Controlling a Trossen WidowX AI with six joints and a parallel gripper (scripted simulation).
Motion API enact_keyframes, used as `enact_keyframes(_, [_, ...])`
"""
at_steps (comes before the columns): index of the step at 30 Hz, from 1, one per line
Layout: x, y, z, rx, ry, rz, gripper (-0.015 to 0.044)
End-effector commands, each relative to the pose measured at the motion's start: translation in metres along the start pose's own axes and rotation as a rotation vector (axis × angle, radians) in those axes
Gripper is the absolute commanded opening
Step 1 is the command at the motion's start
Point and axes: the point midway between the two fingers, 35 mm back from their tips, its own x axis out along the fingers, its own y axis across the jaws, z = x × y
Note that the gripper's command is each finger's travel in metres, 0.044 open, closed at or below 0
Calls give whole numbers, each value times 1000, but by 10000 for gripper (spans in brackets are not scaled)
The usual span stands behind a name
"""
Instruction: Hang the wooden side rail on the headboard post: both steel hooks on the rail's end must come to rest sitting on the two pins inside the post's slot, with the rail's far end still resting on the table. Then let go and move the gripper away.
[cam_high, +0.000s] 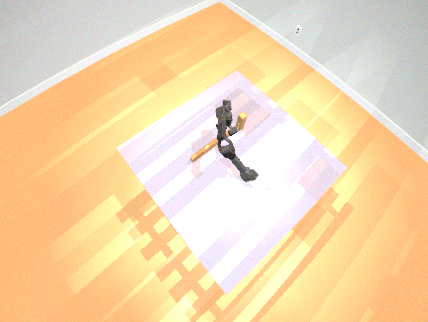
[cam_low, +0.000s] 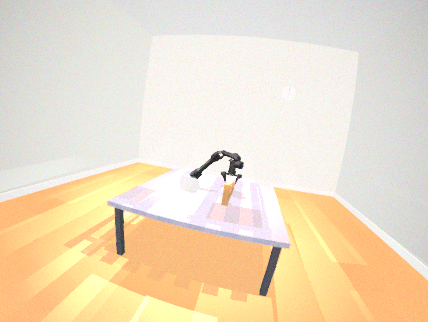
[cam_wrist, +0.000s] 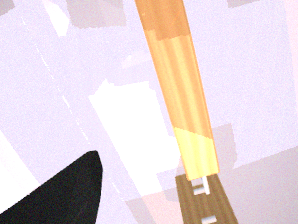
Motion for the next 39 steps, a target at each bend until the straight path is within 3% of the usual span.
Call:
enact_keyframes(1, [0, -2, 5, -119, -48, 17, 440])
enact_keyframes(39, [70, -3, 9, -120, -50, 16, 440])
